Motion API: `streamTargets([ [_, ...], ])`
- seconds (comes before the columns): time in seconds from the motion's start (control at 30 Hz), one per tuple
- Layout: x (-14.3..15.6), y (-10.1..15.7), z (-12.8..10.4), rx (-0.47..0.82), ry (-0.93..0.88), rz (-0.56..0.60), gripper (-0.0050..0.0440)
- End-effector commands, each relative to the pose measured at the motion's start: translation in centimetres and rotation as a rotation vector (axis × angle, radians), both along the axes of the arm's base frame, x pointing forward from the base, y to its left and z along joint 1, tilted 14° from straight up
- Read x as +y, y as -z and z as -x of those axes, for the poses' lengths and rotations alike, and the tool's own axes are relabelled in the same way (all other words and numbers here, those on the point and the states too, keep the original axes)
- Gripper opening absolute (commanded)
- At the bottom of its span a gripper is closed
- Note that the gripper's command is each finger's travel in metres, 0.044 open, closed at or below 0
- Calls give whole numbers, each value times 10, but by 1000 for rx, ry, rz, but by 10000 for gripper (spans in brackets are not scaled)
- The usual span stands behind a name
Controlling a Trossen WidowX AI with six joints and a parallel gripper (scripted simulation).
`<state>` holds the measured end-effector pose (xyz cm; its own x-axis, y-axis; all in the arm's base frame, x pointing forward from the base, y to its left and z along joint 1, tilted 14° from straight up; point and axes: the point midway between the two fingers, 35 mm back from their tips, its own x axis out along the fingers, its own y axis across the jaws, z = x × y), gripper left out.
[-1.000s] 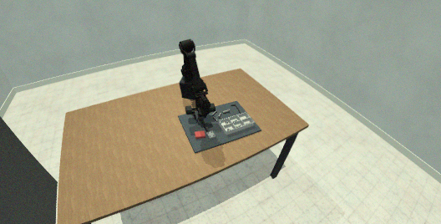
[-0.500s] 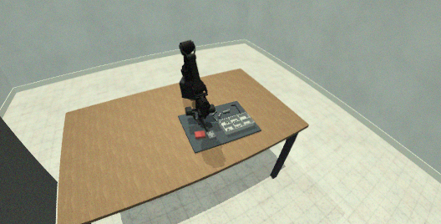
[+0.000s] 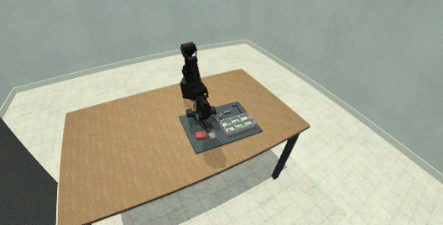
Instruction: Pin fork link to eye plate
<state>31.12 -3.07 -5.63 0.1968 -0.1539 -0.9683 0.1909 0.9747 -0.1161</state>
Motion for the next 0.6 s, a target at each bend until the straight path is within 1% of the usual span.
streamTargets([
  [0.0, 0, 3, 1, 6, -4, -1, 290],
  [0.17, 0, 3, 1, 6, -4, -1, 290],
  [0.27, 0, 2, 0, 3, 0, 0, 218],
  [0.3, 0, 2, 0, 3, 0, 0, 218],
  [0.57, 0, 2, 0, 3, 0, 0, 165],
])
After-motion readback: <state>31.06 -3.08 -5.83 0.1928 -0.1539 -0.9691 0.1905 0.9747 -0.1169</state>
